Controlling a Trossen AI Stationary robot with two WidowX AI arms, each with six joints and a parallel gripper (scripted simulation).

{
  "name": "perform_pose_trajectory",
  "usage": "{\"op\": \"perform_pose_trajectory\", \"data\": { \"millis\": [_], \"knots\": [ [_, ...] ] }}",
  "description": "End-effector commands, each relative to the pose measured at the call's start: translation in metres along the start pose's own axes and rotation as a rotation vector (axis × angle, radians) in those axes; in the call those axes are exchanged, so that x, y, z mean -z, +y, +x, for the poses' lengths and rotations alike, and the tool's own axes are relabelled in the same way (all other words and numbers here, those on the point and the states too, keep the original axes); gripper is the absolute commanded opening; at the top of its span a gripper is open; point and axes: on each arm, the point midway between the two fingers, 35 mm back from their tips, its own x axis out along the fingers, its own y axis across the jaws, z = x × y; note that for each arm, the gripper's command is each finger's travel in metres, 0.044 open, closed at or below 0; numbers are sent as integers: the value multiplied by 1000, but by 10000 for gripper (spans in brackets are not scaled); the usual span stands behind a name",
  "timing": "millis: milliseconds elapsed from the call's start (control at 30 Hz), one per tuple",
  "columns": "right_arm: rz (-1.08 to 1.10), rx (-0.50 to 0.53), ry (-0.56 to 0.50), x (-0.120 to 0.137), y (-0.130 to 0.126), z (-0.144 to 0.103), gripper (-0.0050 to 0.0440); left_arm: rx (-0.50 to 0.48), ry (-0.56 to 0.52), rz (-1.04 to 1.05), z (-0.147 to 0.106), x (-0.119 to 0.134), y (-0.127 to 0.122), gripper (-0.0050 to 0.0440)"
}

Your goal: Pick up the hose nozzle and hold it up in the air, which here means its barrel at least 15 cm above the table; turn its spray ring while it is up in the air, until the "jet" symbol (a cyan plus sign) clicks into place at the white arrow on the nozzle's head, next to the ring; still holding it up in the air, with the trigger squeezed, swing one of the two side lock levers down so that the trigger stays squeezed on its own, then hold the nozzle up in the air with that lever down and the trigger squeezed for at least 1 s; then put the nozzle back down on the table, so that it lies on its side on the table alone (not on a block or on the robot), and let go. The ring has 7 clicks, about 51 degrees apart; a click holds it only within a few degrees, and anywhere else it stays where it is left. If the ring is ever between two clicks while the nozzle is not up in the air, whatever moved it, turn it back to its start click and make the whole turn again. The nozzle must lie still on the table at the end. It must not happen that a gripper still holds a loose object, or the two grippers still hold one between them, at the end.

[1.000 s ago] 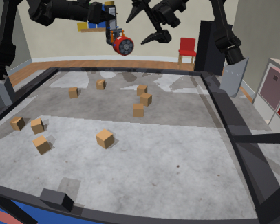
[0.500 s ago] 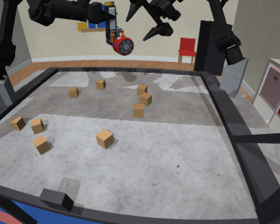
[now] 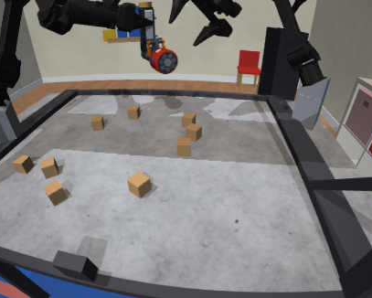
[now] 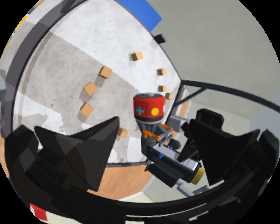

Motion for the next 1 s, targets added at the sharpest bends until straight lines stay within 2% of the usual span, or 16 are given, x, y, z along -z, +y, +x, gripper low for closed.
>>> {"op": "perform_pose_trajectory", "data": {
  "millis": [0, 233, 533, 967],
  "knots": [
    [-4, -13, 18, 4, -8, -9, 406, 0, -26, -34, 0, -12, 3, 169],
    [-38, -63, 44, 5, -9, -17, 406, 0, -26, -34, 0, -12, 3, 169],
    [-41, -64, 46, 5, -10, -19, 406, 0, -26, -34, 0, -12, 3, 169],
    [-44, -64, 45, 6, -8, 2, 406, 0, -26, -34, 0, -12, 3, 169]
  ]
}}
